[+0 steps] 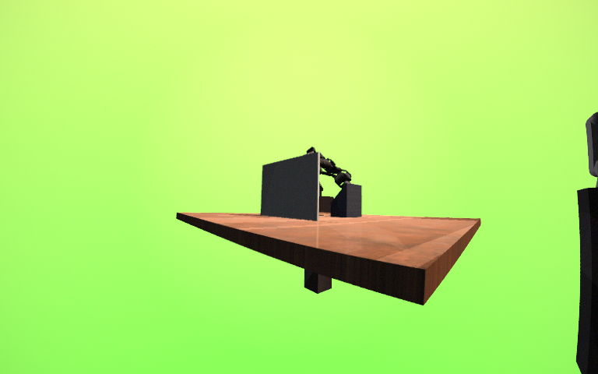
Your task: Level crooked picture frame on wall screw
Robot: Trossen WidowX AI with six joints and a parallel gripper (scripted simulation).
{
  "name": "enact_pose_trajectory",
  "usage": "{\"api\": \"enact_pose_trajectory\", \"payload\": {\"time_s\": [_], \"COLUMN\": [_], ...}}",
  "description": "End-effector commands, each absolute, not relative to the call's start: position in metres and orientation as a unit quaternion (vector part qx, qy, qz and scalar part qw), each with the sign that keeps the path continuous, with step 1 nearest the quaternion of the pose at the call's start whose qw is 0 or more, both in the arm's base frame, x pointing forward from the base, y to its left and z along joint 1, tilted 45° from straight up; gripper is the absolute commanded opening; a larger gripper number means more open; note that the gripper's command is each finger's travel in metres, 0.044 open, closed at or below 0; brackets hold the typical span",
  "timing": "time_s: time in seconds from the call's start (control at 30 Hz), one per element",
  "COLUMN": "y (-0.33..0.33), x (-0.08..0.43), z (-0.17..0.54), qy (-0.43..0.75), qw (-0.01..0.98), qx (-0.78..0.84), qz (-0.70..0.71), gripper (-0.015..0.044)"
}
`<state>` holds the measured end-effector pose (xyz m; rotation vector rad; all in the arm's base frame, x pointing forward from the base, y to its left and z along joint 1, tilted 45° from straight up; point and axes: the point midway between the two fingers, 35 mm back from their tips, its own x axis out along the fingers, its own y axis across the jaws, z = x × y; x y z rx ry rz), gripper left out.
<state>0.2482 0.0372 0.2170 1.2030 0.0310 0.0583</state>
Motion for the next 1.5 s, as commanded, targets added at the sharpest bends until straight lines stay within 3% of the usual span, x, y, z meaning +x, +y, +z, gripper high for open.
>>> {"api": "enact_pose_trajectory", "payload": {"time_s": [0.0, 1.47], "y": [0.037, -0.009], "x": [0.248, 0.246], "z": [0.216, 0.177], "qy": [0.015, 0.014], "qw": [0.823, 0.824], "qx": [0.567, 0.565], "qz": [0.025, 0.026], "gripper": [0.026, 0.026]}}
